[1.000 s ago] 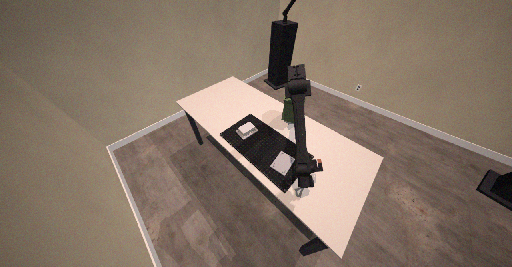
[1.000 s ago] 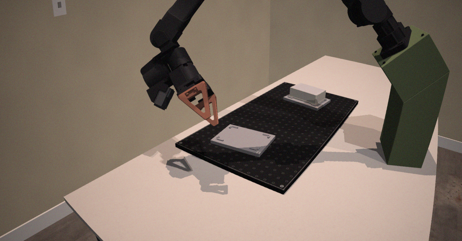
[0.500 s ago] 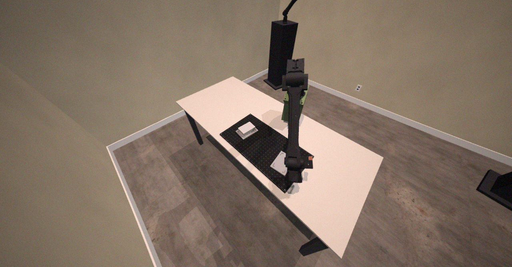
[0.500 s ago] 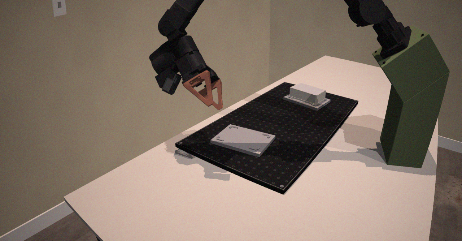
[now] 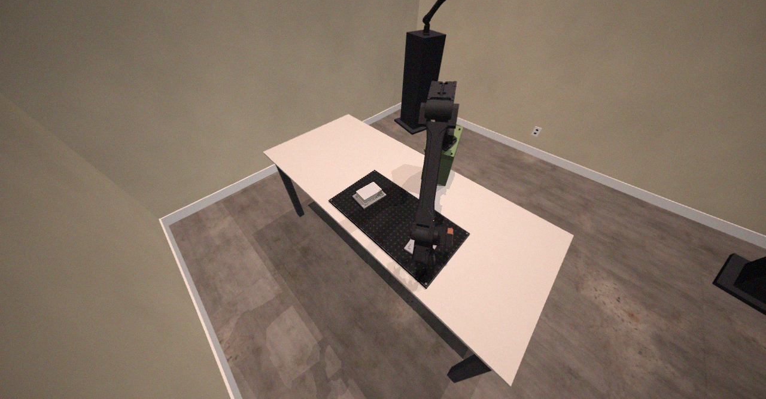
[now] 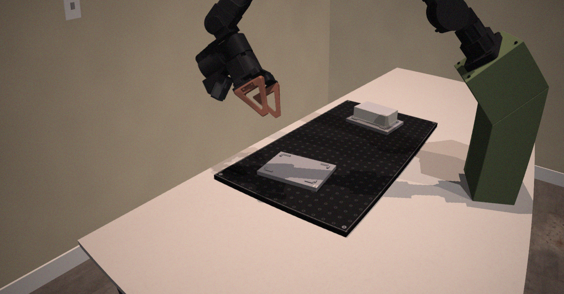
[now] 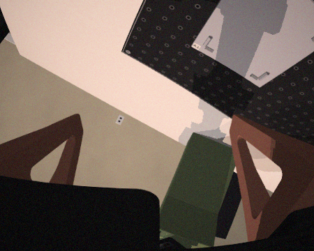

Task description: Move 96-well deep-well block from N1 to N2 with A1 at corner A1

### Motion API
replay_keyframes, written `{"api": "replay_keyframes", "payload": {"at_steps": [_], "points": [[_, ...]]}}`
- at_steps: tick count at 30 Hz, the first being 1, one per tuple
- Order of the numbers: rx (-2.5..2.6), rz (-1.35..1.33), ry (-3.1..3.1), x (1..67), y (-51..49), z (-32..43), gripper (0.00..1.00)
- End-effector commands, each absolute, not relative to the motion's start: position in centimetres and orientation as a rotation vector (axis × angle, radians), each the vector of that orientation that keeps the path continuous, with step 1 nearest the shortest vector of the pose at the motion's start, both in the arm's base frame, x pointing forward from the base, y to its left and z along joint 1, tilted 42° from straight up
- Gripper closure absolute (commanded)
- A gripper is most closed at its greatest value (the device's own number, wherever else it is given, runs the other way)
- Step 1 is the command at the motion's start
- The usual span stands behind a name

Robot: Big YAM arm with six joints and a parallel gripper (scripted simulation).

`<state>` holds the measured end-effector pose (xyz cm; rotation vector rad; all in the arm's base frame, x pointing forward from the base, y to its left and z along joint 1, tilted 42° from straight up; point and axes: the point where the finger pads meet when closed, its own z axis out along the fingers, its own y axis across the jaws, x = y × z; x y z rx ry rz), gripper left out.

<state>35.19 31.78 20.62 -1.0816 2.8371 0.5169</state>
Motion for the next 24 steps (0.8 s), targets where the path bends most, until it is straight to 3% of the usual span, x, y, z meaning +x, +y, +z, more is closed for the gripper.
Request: {"api": "replay_keyframes", "payload": {"at_steps": [1, 24], "points": [[-1.024, 0.490, 2.832, 35.7, 29.3, 22.1, 0.00], [-0.601, 0.309, 2.894, 37.8, 19.3, 22.8, 0.00]]}}
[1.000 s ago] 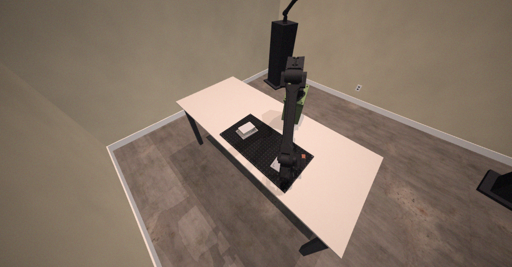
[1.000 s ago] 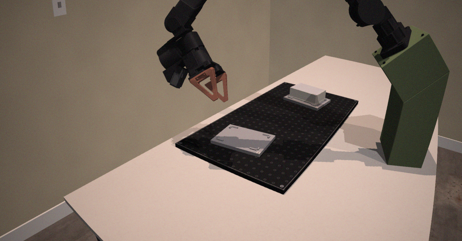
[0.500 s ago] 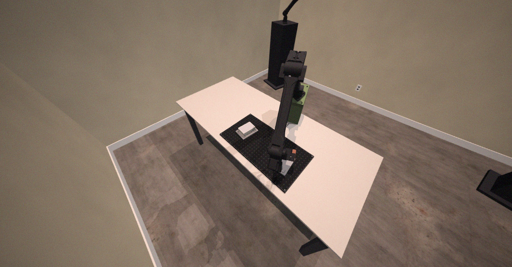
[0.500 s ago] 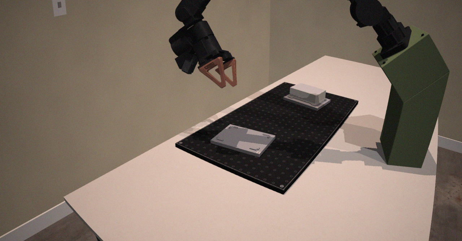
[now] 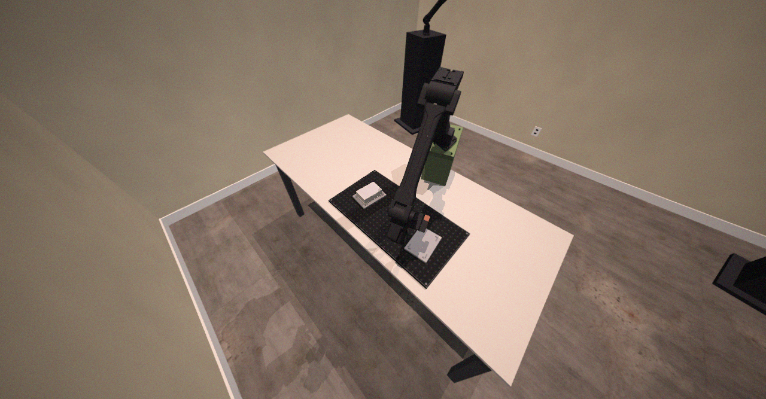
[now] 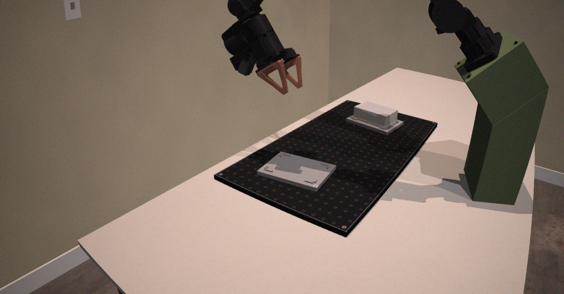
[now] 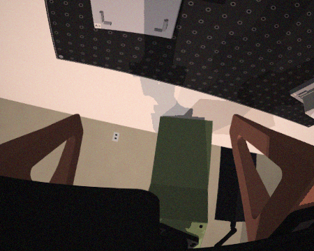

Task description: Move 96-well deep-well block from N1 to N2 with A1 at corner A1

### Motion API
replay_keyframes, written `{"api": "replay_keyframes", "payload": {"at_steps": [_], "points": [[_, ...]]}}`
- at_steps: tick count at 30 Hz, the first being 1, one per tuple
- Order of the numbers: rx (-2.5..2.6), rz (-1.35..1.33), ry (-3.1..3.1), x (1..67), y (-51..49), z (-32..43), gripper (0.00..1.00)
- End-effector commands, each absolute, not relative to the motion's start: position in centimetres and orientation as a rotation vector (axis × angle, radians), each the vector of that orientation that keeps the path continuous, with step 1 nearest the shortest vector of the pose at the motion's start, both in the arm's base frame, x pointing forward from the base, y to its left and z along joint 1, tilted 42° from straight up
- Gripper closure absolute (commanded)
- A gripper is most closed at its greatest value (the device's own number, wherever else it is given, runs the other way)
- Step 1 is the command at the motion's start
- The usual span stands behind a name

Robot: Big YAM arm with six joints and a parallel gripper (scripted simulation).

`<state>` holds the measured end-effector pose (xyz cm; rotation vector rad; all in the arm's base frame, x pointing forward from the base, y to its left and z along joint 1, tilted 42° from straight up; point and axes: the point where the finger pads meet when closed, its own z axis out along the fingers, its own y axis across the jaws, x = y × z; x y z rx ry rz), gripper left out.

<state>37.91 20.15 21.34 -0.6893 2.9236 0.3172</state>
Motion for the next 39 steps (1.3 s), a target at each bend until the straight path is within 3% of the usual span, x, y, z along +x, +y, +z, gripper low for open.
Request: {"api": "replay_keyframes", "payload": {"at_steps": [1, 39], "points": [[-0.601, 0.309, 2.894, 37.8, 19.3, 22.8, 0.00], [-0.023, 0.027, 2.956, 34.4, 3.2, 22.9, 0.00]]}}
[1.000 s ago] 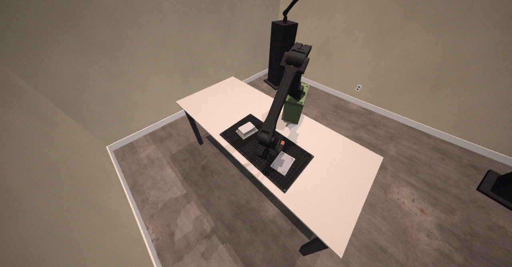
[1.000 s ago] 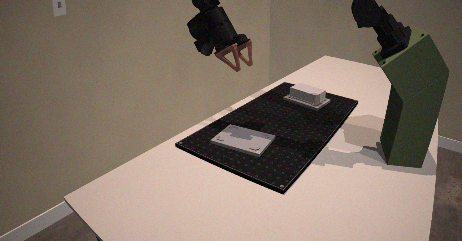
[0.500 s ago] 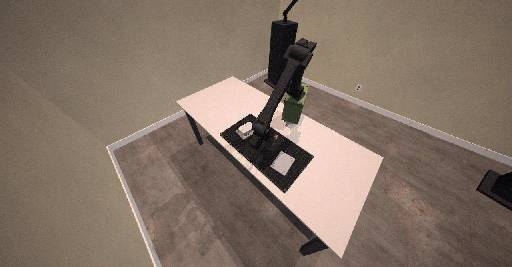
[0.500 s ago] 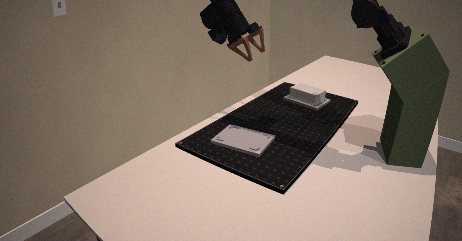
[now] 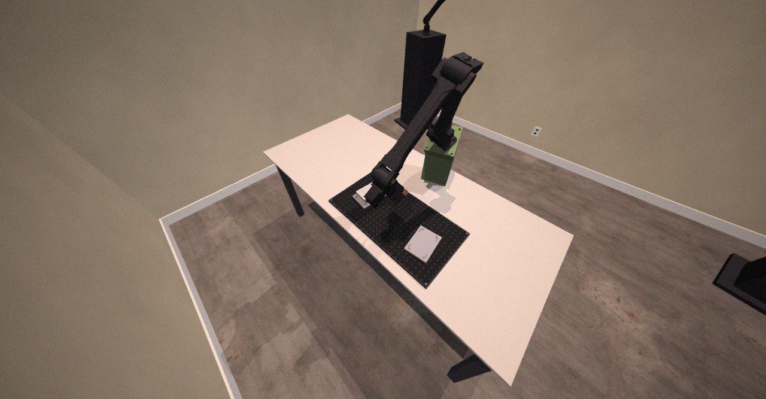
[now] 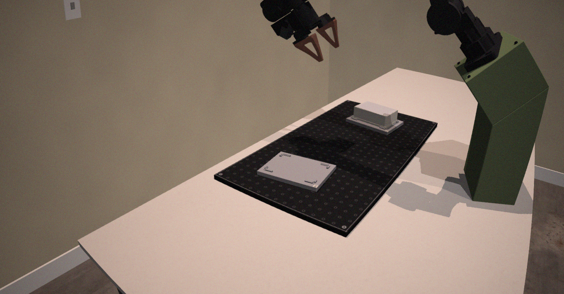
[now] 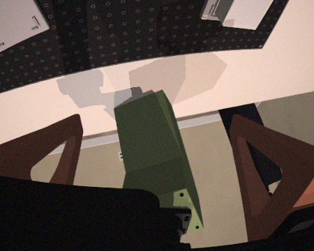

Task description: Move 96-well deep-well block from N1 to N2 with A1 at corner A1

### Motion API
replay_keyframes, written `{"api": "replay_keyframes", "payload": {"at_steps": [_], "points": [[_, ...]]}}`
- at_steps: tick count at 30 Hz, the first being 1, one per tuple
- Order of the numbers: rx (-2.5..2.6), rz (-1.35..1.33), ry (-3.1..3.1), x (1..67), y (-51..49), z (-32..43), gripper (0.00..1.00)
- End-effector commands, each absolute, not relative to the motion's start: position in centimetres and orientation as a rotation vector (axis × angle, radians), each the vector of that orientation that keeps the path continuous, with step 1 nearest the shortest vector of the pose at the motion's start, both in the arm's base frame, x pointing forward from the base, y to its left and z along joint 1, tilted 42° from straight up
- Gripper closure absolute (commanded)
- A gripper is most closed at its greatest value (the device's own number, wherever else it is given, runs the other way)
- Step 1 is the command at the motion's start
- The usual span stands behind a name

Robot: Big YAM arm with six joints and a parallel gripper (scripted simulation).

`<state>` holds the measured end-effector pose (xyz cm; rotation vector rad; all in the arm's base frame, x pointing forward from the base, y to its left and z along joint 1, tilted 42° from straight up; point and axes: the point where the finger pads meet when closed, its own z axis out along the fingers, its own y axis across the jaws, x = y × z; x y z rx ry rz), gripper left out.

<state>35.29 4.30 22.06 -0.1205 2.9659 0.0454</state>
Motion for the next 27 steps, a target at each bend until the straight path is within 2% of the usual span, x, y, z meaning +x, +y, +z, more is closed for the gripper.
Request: {"api": "replay_keyframes", "payload": {"at_steps": [1, 8, 27], "points": [[0.022, 0.006, 2.955, 34.2, 2.8, 22.8, 0.00], [0.010, 0.001, 2.956, 32.7, -0.3, 22.7, 0.00], [0.042, 0.189, 2.851, 38.8, -2.8, 15.9, 0.00]]}}
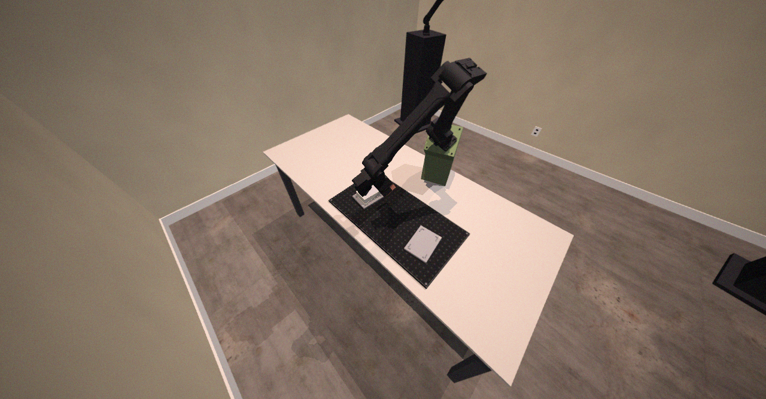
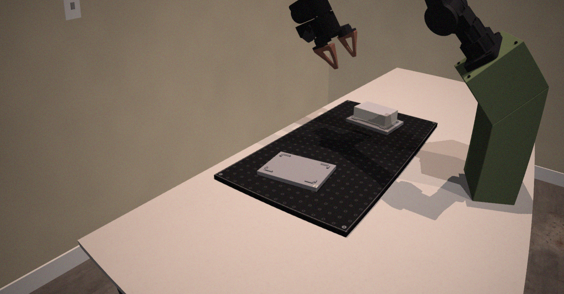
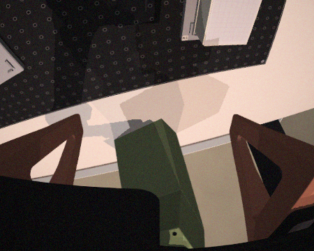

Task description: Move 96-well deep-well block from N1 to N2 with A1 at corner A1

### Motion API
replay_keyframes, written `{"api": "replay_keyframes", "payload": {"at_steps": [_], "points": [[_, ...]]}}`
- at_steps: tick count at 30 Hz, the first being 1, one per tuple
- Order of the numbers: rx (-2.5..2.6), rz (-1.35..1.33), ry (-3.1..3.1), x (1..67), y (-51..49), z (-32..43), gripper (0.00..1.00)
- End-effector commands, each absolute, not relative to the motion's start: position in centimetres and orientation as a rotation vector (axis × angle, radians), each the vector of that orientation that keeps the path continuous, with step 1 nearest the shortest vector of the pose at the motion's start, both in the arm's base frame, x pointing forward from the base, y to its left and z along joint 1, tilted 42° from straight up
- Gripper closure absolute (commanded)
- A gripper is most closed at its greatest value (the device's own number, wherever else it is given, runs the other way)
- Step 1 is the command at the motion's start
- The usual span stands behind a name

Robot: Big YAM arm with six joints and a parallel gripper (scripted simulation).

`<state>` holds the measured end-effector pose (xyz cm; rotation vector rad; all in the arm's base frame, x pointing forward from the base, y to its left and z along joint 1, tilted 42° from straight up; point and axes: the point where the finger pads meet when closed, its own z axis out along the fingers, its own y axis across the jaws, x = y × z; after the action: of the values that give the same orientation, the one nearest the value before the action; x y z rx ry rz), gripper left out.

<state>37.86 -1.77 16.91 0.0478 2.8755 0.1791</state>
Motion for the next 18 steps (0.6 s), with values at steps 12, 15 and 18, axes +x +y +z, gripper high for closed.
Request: {"api": "replay_keyframes", "payload": {"at_steps": [12, 15, 18], "points": [[0.049, 0.269, 2.773, 41.3, -4.7, 12.3, 0.00], [0.050, 0.279, 2.762, 41.9, -5.4, 11.2, 0.00], [0.050, 0.312, 2.720, 42.5, -6.2, 10.0, 0.00]]}}
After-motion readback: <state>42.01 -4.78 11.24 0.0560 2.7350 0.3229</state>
